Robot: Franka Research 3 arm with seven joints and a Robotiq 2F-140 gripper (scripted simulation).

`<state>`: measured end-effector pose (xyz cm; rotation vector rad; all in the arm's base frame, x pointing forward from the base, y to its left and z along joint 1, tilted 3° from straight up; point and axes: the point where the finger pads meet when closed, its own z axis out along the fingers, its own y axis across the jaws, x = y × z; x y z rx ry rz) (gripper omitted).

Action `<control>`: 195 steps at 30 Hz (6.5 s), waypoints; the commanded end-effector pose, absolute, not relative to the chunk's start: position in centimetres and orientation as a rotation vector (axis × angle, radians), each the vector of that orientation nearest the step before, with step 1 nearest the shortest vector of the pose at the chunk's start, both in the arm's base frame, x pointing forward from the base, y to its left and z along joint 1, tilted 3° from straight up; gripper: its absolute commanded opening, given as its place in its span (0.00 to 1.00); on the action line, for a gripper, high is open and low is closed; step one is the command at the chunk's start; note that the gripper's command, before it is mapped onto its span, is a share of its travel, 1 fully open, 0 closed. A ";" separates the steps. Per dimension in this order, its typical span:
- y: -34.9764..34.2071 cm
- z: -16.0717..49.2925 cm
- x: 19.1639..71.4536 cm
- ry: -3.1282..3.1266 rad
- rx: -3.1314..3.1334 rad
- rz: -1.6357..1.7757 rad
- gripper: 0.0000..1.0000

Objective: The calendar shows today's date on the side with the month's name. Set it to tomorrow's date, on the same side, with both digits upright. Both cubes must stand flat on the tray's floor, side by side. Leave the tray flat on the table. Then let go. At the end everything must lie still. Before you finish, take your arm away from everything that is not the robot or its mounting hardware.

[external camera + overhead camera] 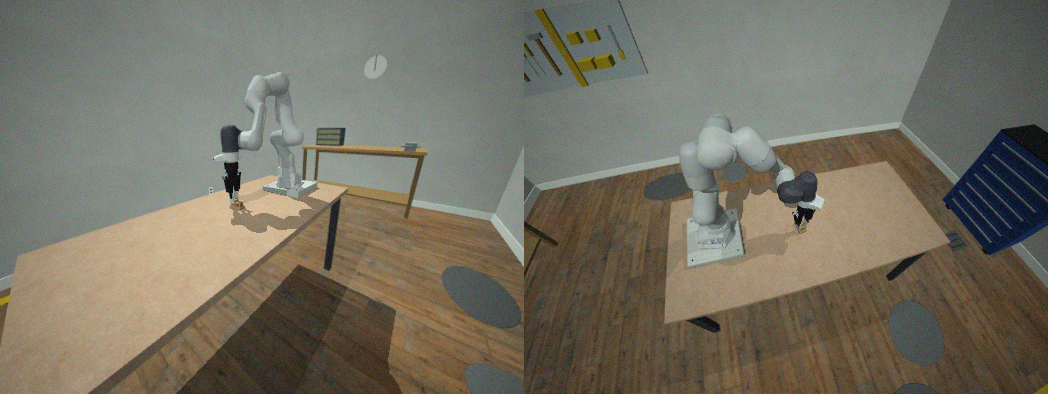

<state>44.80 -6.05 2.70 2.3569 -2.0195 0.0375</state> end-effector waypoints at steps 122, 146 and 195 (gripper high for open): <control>-6.1 1.7 45.0 -2.021 2.356 0.043 0.17; -6.1 1.7 45.0 -2.021 2.356 0.043 0.17; -6.0 2.4 45.0 -2.021 2.356 0.043 0.29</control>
